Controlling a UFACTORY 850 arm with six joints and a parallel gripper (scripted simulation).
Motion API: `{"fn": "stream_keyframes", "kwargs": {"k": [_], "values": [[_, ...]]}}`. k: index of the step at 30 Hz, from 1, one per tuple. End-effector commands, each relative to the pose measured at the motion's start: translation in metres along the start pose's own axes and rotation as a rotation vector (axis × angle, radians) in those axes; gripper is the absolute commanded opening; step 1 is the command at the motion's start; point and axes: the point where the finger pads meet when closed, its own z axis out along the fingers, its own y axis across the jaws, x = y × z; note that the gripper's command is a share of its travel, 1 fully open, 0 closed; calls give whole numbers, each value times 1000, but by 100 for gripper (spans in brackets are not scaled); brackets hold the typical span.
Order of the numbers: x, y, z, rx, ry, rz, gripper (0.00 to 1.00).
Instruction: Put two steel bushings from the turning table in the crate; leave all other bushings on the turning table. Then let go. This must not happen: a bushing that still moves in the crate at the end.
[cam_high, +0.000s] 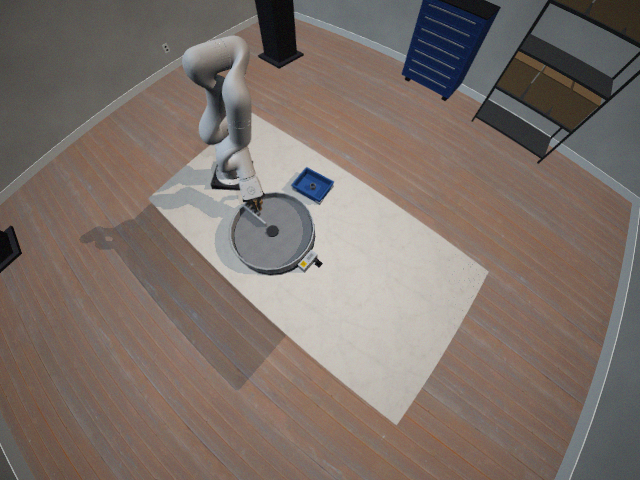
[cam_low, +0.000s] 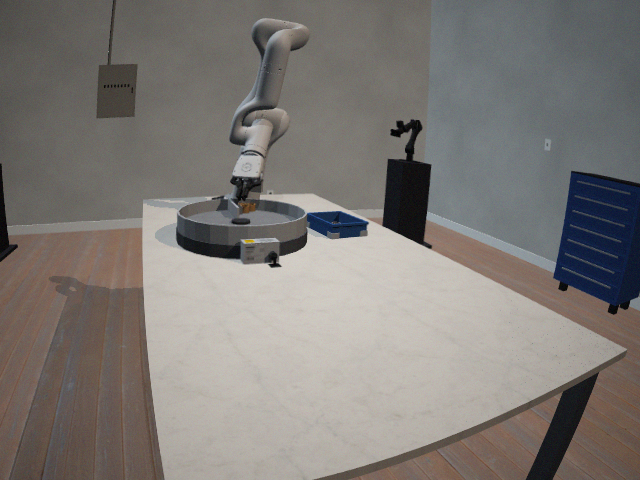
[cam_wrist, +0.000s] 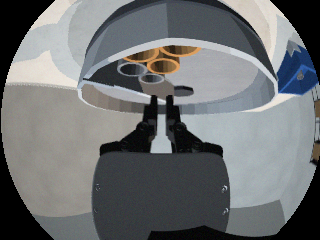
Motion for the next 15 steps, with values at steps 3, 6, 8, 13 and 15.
{"fn": "stream_keyframes", "kwargs": {"k": [3,6,8,13,15], "values": [[3,0,4,0,-1,0,11],[6,0,8,0,-1,0,11],[8,0,10,0,-1,0,11],[10,0,13,0,-1,0,11],[11,0,13,0,-1,0,11]]}}
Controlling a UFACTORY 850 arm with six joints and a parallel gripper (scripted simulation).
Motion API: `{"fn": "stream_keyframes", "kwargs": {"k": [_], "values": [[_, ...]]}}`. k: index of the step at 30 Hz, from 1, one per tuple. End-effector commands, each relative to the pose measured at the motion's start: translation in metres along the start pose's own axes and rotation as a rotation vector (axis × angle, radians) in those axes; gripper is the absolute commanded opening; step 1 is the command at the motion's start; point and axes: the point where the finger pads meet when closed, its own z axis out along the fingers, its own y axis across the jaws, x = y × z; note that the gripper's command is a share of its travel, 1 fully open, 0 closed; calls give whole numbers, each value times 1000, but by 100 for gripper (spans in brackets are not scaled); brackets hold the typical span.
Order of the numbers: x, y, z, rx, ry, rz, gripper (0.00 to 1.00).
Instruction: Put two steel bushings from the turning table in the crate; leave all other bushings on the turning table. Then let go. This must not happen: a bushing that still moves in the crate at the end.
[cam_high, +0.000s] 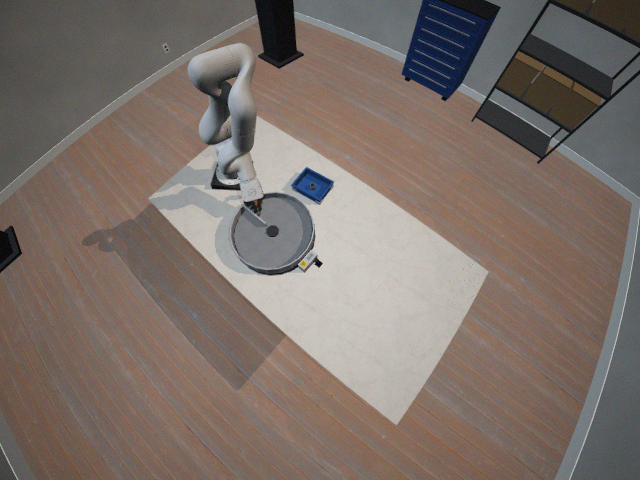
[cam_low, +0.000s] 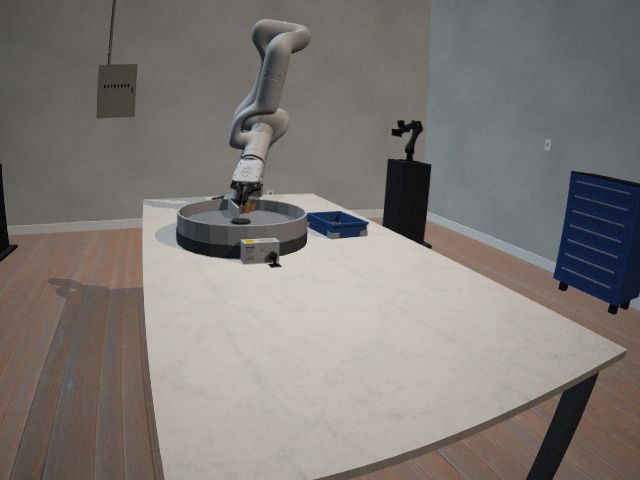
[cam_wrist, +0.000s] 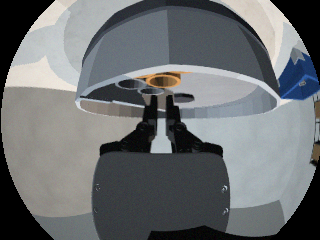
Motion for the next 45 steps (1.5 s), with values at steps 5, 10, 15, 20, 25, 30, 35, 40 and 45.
{"fn": "stream_keyframes", "kwargs": {"k": [5,10,15,20,25,30,35,40,45], "values": [[0,0,1,0,-2,0,11],[0,0,1,0,-2,0,11],[1,0,2,0,-2,0,11],[6,0,8,0,-2,0,11],[7,0,9,0,-2,0,11],[7,0,9,0,-2,0,11],[7,0,9,0,-2,0,0],[7,0,9,0,-2,0,0],[7,0,9,0,-2,0,0]]}}
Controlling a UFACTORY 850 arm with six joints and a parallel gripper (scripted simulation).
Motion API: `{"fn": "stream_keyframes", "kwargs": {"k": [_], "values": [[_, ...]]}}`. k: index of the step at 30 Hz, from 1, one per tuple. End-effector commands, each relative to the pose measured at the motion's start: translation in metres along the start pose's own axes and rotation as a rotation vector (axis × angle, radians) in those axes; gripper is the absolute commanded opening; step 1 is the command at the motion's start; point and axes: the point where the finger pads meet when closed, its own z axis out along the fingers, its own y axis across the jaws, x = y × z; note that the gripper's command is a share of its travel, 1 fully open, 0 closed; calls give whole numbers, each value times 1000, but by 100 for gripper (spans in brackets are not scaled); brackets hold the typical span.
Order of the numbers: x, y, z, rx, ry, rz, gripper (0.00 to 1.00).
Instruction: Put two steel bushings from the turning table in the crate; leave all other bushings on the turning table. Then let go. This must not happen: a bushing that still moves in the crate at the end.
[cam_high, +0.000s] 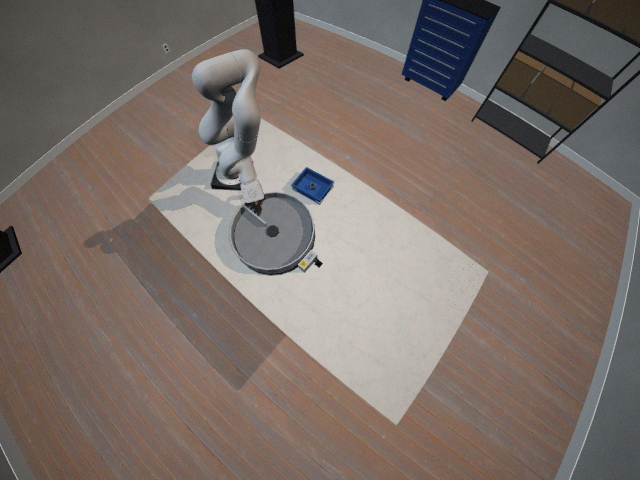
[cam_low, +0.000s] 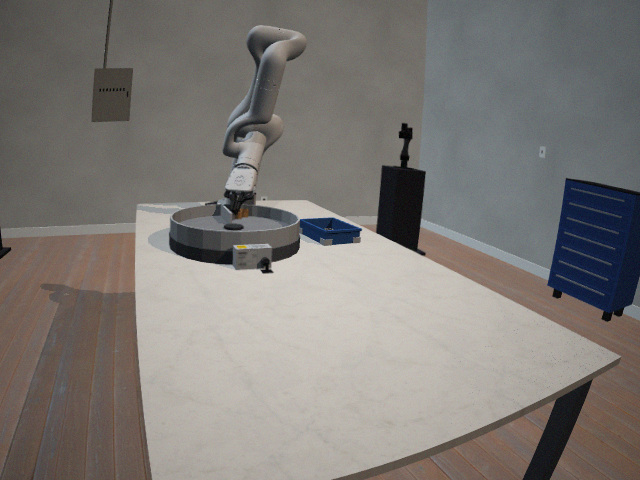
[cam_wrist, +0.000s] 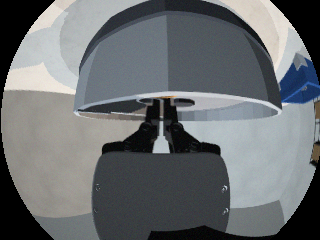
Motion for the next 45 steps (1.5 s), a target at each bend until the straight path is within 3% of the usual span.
{"fn": "stream_keyframes", "kwargs": {"k": [1,38,45], "values": [[0,-1,0,2,0,1,0],[-1,-1,-1,2,0,1,0],[-15,0,-18,2,0,1,0]]}}
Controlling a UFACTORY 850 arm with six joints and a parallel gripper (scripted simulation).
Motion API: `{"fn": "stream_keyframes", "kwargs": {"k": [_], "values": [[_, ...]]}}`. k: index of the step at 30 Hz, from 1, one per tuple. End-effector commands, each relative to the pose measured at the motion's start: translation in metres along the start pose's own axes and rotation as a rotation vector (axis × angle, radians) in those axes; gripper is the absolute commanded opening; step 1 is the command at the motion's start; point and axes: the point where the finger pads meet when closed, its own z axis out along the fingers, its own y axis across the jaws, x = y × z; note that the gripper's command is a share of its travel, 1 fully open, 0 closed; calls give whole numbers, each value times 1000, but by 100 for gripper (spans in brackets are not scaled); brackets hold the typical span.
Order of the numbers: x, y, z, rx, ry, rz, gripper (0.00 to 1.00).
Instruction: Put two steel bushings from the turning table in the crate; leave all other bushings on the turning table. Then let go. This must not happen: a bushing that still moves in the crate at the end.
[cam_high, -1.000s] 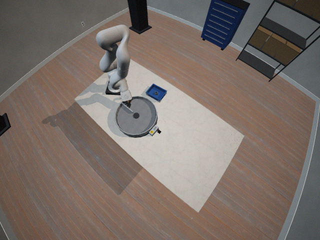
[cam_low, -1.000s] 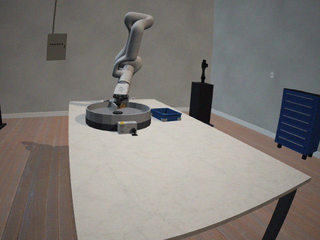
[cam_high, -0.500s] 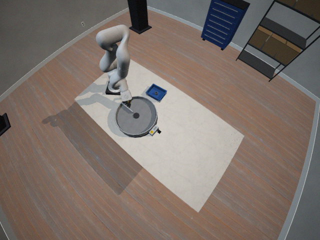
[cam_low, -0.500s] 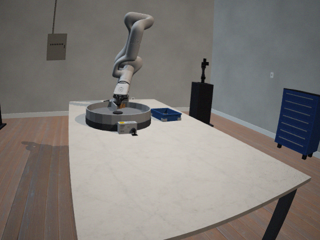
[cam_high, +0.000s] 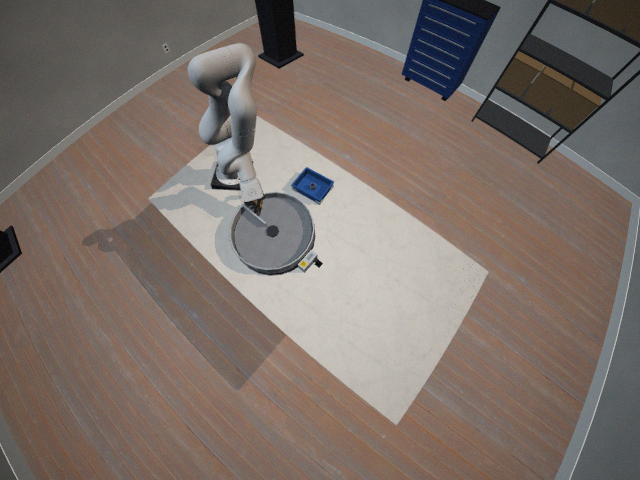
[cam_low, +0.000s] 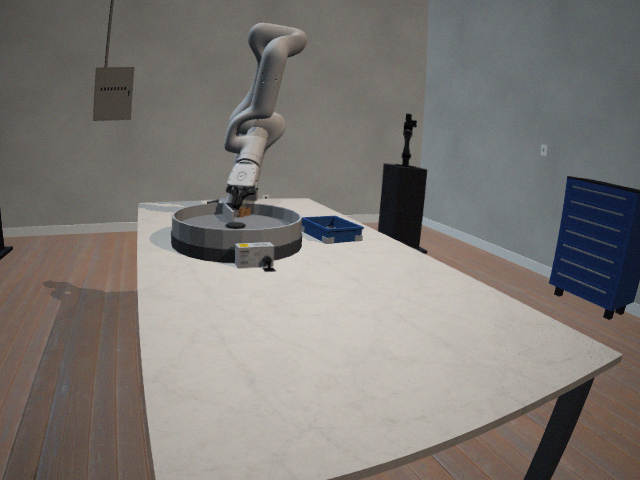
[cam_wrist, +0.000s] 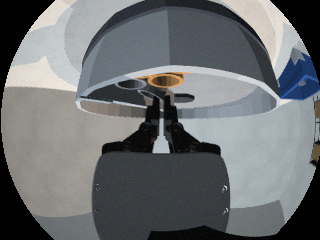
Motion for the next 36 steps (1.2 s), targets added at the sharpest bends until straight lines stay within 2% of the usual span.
{"fn": "stream_keyframes", "kwargs": {"k": [1,8,15,36], "values": [[-11,0,-12,0,-1,0,0],[-31,1,-36,0,-1,0,0],[-38,1,-46,0,-1,0,0],[-39,2,-47,0,-1,0,0]]}}
